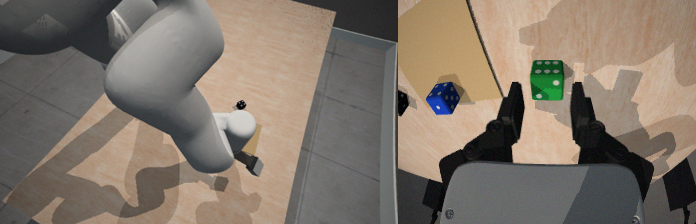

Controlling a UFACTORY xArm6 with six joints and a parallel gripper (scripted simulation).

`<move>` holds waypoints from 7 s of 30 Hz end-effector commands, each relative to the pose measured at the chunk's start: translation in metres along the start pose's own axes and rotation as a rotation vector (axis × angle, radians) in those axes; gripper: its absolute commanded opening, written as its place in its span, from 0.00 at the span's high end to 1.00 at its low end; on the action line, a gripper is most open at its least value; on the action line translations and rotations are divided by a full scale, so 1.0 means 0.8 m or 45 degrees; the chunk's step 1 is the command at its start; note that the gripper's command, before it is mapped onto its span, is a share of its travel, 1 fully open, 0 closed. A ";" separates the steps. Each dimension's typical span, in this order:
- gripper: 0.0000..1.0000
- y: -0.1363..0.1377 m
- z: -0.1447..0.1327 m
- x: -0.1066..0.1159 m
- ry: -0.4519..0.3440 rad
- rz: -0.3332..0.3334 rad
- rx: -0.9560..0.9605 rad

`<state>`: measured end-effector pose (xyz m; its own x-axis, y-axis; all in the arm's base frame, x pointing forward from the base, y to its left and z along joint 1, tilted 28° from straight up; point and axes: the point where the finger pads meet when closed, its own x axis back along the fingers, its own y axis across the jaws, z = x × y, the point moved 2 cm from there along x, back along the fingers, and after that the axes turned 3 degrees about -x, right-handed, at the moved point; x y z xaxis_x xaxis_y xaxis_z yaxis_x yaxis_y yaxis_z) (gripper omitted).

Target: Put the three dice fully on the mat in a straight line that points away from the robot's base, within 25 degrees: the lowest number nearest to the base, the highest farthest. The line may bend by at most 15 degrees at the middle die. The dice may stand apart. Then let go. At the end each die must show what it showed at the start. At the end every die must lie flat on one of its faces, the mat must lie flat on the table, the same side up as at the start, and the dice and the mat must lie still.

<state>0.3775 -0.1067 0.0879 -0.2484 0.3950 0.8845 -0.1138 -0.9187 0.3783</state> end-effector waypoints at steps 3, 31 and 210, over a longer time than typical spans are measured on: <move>0.53 0.000 0.001 -0.001 0.003 0.000 0.000; 0.53 0.000 0.001 -0.042 0.003 0.000 0.000; 0.73 -0.168 0.027 -0.031 0.003 0.000 0.077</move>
<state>0.4193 0.0064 0.0200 -0.2484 0.3959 0.8841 -0.0553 -0.9170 0.3951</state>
